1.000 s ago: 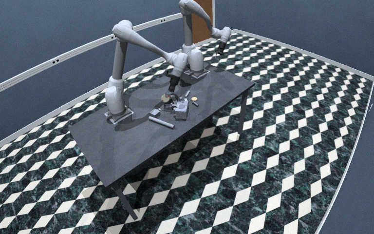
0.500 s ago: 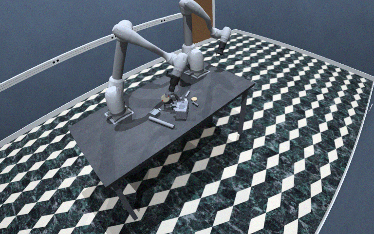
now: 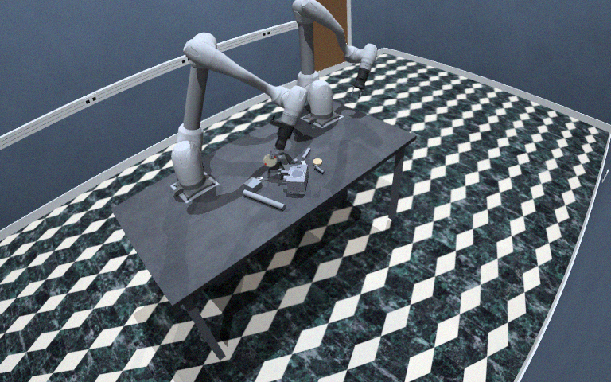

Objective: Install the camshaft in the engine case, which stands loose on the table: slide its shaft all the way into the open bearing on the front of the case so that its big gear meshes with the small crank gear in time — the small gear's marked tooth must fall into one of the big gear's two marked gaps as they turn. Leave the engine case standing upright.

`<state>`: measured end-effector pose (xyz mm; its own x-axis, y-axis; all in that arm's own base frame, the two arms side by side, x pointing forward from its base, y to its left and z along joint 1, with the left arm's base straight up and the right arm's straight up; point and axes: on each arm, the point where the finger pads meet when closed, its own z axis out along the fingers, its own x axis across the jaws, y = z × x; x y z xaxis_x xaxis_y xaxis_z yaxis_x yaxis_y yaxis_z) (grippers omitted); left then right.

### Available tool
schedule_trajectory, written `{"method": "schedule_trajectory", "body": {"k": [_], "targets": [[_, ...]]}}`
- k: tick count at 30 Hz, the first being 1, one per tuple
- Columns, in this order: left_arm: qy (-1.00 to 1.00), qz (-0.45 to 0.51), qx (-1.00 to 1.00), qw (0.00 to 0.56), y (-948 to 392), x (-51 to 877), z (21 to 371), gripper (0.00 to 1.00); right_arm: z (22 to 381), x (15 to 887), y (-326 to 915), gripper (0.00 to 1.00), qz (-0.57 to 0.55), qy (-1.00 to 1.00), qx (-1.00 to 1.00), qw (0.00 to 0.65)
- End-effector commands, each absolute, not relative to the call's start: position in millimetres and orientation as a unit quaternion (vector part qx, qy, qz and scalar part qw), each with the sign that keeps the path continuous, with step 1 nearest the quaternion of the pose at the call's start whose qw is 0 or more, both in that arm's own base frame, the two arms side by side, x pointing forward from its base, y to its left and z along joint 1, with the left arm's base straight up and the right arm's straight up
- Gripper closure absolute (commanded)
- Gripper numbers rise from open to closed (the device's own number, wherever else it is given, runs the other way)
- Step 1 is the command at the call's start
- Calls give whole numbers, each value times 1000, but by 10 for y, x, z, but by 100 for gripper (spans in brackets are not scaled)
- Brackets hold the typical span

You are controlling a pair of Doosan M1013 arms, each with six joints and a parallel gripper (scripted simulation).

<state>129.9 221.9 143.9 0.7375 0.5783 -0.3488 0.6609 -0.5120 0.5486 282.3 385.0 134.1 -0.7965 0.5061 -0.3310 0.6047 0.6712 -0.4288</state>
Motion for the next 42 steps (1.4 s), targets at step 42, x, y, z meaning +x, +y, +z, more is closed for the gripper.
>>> {"method": "schedule_trajectory", "body": {"k": [42], "targets": [[357,-60,868,341,2223,1299,1442,0,1426,2974,3534,71,-159,781,584,153]]}}
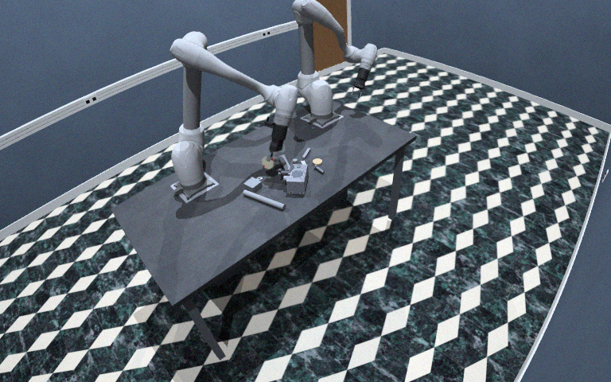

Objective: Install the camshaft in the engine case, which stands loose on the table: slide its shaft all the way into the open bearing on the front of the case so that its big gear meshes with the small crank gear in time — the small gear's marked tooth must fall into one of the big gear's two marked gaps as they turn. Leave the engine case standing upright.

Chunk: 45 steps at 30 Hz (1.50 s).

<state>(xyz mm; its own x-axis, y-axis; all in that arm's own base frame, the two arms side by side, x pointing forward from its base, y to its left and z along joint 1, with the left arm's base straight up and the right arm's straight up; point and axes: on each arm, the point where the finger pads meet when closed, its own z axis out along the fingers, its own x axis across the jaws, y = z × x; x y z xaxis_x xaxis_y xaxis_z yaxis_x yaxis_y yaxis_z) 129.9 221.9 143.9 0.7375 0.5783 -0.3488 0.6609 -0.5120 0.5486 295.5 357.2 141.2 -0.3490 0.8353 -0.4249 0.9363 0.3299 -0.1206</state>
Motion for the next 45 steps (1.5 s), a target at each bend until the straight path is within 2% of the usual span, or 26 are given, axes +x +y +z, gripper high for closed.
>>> {"method": "schedule_trajectory", "body": {"k": [1,17,45], "targets": [[357,-60,868,341,2223,1299,1442,0,1426,2974,3534,71,-159,781,584,153],[357,-60,868,341,2223,1299,1442,0,1489,3087,3285,71,-63,623,756,189],[357,-60,868,341,2223,1299,1442,0,1564,3222,2987,71,56,381,897,216]]}}
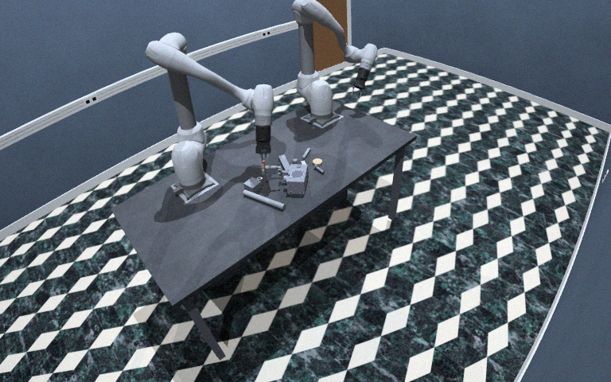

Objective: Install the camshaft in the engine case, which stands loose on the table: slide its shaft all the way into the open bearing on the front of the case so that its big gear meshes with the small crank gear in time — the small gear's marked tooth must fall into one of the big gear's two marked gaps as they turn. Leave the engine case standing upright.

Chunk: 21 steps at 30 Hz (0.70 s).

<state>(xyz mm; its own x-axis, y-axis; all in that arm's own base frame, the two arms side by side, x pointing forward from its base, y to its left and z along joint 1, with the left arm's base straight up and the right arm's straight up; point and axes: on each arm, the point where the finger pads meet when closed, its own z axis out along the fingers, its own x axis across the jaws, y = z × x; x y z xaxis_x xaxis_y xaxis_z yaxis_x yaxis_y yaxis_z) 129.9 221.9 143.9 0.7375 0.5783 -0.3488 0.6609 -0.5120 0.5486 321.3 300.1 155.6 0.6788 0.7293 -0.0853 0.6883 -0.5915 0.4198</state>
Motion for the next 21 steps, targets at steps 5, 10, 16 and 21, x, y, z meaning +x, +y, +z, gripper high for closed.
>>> {"method": "schedule_trajectory", "body": {"k": [5,10,16,21], "targets": [[357,-60,868,341,2223,1299,1442,0,1571,3235,2957,71,68,355,907,218],[357,-60,868,341,2223,1299,1442,0,1574,3240,2945,71,72,345,910,218],[357,-60,868,341,2223,1299,1442,0,1578,3246,2933,71,77,333,914,219],[357,-60,868,341,2223,1299,1442,0,1579,3248,2930,71,78,331,915,219]]}}
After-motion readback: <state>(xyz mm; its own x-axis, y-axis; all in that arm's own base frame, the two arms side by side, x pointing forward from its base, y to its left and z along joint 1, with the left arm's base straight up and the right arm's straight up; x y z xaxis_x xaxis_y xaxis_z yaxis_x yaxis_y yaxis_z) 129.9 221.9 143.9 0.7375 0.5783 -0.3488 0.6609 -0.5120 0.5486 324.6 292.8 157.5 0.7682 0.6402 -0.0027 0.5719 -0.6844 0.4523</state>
